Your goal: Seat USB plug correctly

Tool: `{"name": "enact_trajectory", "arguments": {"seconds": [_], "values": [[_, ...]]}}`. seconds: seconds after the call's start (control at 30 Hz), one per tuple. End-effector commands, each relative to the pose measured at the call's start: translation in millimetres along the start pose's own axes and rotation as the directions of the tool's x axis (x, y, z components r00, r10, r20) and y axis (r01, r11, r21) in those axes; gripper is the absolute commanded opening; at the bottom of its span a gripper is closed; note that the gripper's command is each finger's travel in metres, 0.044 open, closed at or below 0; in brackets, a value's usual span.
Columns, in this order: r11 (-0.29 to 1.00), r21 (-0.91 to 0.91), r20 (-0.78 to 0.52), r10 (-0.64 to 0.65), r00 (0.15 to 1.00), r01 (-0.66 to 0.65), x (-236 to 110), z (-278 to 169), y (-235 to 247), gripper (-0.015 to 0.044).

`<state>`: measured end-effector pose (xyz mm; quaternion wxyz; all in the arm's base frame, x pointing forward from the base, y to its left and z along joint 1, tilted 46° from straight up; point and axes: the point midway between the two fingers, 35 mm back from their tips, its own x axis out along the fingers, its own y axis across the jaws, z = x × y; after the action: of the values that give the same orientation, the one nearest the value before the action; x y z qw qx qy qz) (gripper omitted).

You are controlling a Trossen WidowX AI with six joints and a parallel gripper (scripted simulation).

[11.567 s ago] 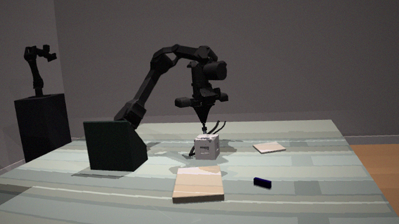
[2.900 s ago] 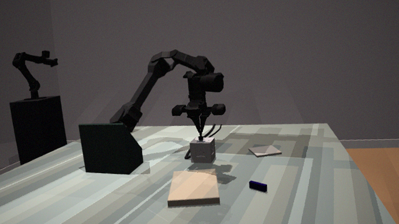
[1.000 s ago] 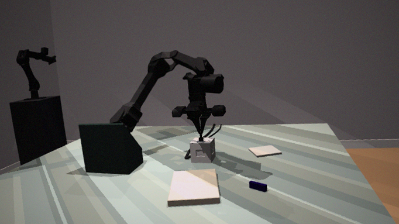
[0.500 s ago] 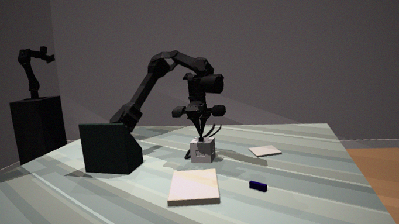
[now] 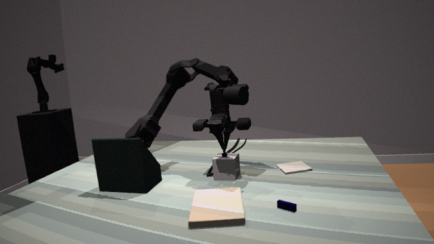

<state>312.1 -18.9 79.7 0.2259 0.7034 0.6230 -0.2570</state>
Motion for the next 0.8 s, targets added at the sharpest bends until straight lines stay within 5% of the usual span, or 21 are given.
{"name": "enact_trajectory", "arguments": {"seconds": [0.0, 0.13, 0.27, 0.77], "values": [[1.000, 0.003, -0.005, -0.004, 1.000, 0.004, 2.8, -1.0, -0.6, 0.0000], [1.000, 0.003, -0.005, -0.004, 1.000, 0.004, 2.8, -1.0, -0.6, 0.0000], [1.000, 0.000, 0.000, 0.000, 1.000, 0.000, 0.0, 0.0, 0.0, 0.0095], [1.000, 0.000, 0.000, 0.000, 1.000, 0.000, 0.0, 0.0, 0.0, 0.0095]]}}
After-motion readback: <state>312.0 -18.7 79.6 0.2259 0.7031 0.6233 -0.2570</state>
